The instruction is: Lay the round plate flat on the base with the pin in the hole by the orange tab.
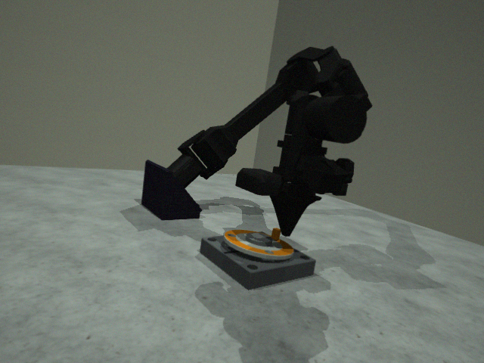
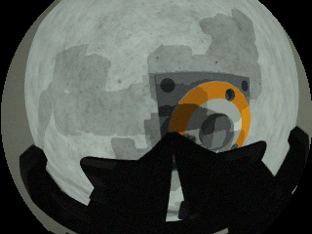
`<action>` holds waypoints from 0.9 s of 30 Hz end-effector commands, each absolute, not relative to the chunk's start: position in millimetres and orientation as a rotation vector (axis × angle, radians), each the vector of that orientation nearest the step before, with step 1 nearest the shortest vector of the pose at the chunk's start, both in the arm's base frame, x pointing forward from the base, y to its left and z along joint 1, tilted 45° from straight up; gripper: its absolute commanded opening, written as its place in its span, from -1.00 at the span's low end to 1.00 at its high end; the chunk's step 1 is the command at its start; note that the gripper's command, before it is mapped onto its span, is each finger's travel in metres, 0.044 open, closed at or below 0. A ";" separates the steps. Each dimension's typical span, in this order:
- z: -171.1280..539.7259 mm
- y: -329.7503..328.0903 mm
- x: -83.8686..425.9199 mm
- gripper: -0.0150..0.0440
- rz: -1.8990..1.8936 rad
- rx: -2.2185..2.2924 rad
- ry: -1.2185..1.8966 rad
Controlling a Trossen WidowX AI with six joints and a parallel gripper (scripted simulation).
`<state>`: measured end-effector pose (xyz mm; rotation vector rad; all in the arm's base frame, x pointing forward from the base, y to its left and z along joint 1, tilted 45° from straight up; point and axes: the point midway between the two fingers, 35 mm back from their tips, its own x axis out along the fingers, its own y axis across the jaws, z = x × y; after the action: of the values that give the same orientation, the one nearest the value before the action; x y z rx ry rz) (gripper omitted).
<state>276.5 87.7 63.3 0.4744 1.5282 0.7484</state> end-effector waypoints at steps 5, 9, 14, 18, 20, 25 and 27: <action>62.5 87.8 266.0 -0.49 0.749 0.482 1.530; 61.5 86.4 261.1 -0.49 0.749 0.482 1.530; 60.3 84.9 256.6 -0.49 0.749 0.482 1.530; 59.9 83.9 254.4 -0.49 0.749 0.482 1.531; 59.6 83.4 253.5 -0.49 0.749 0.482 1.531; 58.7 82.2 251.3 -0.49 0.749 0.482 1.531; 58.5 81.8 250.5 -0.49 0.749 0.482 1.531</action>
<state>257.9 81.8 62.3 0.4804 1.5096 0.7479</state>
